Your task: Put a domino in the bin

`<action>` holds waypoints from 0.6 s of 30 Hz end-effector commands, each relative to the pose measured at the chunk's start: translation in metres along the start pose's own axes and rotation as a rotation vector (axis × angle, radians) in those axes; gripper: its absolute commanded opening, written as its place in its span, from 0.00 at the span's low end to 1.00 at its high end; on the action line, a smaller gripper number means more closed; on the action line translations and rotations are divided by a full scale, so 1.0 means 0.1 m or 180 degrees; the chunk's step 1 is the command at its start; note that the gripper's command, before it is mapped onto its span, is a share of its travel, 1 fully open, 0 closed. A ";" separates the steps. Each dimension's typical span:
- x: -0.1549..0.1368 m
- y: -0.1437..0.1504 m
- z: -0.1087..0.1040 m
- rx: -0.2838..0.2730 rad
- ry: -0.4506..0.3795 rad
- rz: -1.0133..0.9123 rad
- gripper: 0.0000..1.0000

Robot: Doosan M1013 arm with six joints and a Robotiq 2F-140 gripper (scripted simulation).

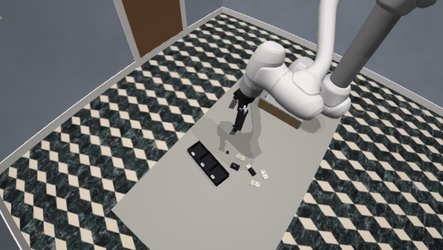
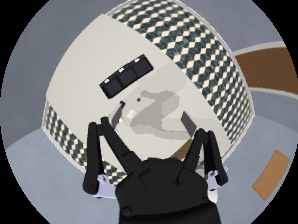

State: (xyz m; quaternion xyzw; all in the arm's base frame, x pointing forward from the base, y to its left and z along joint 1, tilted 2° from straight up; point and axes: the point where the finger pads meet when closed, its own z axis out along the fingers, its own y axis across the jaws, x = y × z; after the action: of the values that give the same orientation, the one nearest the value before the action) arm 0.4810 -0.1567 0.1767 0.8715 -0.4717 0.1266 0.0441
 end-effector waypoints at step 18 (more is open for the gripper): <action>-0.02 0.00 0.08 0.0000 0.0000 0.0000 0.05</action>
State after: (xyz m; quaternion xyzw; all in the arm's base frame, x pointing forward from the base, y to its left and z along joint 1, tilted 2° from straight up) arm 0.4810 -0.1567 0.1763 0.8715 -0.4717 0.1265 0.0440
